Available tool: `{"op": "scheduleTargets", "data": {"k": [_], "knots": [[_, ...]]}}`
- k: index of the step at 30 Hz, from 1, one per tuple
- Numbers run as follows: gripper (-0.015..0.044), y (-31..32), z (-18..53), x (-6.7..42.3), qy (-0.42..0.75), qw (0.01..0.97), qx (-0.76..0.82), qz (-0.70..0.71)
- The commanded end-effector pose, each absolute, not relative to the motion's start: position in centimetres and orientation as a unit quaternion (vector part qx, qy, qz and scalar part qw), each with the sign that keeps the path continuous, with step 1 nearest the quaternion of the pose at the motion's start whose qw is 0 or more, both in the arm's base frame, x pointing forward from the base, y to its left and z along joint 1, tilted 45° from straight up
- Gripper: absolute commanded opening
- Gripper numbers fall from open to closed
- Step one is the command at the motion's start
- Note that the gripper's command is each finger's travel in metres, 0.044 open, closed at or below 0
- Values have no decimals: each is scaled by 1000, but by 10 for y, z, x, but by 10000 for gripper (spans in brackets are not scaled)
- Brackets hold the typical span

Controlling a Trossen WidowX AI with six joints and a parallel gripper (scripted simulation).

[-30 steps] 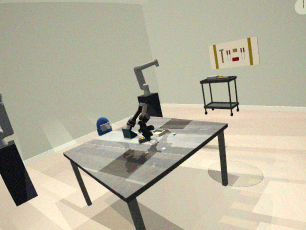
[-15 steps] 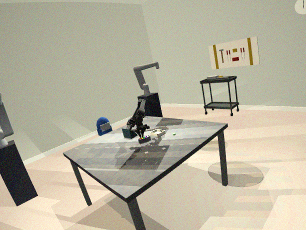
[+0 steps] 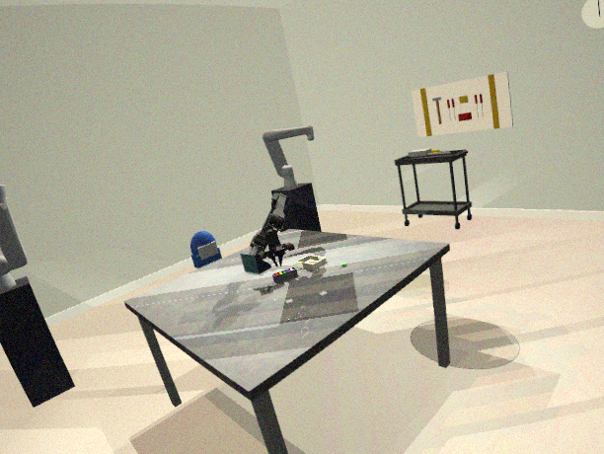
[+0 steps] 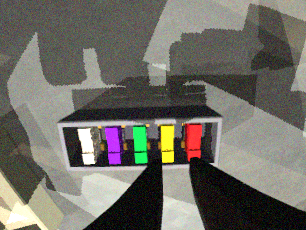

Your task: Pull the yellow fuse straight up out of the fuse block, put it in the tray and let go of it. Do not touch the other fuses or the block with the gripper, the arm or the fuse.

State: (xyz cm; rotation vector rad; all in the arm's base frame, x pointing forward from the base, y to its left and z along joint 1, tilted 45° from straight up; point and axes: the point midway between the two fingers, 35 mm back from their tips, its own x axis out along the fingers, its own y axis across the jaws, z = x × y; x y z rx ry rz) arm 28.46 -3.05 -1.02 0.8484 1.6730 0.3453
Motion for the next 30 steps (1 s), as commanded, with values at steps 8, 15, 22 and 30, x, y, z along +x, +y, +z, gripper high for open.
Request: {"op": "scheduleTargets", "data": {"k": [8,15,22,30], "knots": [[74,-22,-17,282,717,574,368,147],[74,-17,-22,281,717,574,368,147],[74,-12,-26,280,717,574,368,147],[74,-7,-31,279,717,573,368,147]]}}
